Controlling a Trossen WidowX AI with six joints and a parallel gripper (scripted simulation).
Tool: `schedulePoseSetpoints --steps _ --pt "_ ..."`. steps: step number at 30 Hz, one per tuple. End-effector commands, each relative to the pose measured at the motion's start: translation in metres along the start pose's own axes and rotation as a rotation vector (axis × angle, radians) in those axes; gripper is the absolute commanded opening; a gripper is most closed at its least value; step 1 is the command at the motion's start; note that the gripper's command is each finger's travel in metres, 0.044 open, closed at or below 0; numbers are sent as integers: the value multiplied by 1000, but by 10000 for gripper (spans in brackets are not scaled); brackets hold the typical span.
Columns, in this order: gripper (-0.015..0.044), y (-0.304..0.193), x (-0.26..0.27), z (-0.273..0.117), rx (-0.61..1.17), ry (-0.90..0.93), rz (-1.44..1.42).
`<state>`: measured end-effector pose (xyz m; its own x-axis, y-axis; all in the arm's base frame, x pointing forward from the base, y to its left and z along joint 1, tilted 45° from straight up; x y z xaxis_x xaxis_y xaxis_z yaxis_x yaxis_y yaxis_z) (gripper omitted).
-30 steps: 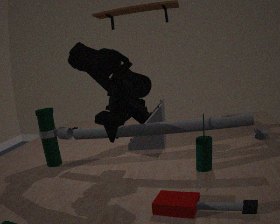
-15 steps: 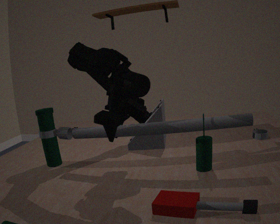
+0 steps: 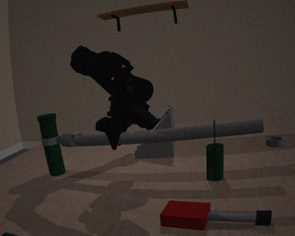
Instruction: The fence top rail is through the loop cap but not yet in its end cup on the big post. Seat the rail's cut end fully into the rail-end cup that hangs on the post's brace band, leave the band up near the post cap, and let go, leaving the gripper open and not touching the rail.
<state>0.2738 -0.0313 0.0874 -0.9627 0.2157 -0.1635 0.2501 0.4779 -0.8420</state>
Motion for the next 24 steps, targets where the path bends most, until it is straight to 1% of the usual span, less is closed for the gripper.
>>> schedulePoseSetpoints --steps 1,24 --pt "0 -10 -1 2 4 -9 5" --pt "0 -10 0 5 -1 3 3"
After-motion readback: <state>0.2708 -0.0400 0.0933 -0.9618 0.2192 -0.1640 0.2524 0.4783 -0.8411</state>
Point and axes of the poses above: the point midway between the two fingers, 35 mm back from their tips, its own z axis out along the fingers, its own x axis across the jaws, y = z × x, the point moved 1 cm from there along -z, back along the fingers, and after that the axes turned 5 degrees about z, right-handed, at the moved point
